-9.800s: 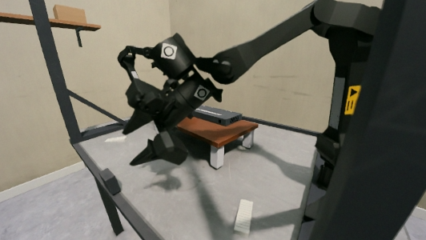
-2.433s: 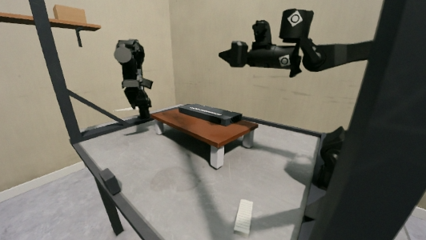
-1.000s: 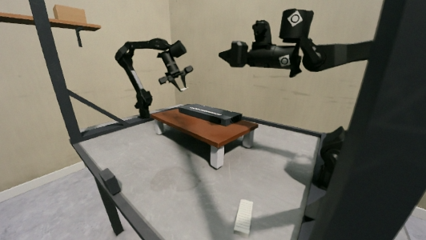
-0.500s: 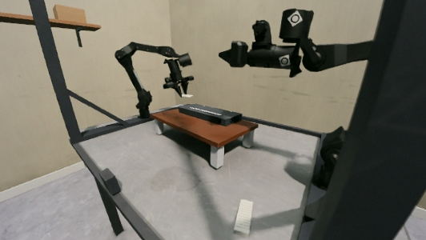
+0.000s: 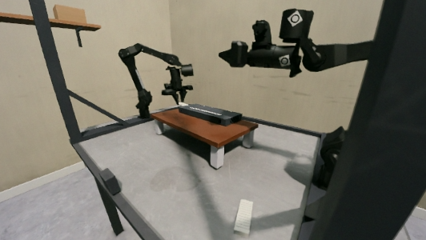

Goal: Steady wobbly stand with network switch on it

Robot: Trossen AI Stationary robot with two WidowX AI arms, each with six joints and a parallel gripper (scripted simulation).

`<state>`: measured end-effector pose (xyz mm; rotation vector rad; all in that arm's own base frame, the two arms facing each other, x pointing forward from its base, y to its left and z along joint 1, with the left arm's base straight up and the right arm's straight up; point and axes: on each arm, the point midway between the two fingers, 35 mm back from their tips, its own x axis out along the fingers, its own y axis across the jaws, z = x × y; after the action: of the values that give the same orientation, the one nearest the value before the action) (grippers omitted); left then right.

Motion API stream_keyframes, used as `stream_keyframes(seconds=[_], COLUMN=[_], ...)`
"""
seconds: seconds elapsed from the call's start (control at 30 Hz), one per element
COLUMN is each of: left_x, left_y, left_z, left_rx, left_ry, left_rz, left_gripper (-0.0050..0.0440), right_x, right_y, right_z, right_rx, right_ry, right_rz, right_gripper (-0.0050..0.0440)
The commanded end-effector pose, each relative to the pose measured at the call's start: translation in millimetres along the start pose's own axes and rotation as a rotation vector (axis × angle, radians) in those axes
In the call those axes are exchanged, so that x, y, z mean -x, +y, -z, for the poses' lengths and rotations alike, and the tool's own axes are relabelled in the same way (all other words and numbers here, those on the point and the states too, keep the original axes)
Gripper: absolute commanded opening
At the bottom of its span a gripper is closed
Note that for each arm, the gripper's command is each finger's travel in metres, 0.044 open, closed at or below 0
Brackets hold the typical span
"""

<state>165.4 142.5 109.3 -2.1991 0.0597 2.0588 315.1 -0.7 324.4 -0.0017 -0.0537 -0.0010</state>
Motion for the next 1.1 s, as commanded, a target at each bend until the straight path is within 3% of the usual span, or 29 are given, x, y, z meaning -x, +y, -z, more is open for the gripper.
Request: stream_keyframes(seconds=[0.0, 0.17, 0.3, 0.47, 0.8, 0.97, 1.07], left_x=[-7, -27, -36, -71, -80, -70, -84], left_y=[5, 18, 15, 14, 14, 9, 16], left_z=[-3, -14, -11, -10, -10, -6, -12], left_rx=[0.001, 0.001, 0.001, 0.001, 0.002, 0.001, 0.002], left_ry=[-0.021, -0.084, -0.066, -0.053, -0.052, -0.032, -0.056], left_rz=[-0.024, -0.093, -0.076, -0.055, -0.052, -0.031, -0.059], left_gripper=[-0.005, -0.005, -0.005, -0.005, -0.005, -0.005, -0.005], right_x=[3, 3, 3, 3, 3, 3, 3], right_y=[1, 1, 1, 1, 1, 1, 1], right_z=[-19, -19, -19, -19, -19, -19, -19], right_rx=[0.001, 0.001, 0.001, 0.001, 0.001, 0.001, 0.001], right_ry=[-0.048, -0.048, -0.048, -0.048, -0.048, -0.048, -0.048], right_rz=[0.0, 0.0, 0.0, 0.0, 0.0, 0.0, 0.0], right_gripper=[0.04, 0.04, 0.04, 0.04, 0.04, 0.04, 0.04])
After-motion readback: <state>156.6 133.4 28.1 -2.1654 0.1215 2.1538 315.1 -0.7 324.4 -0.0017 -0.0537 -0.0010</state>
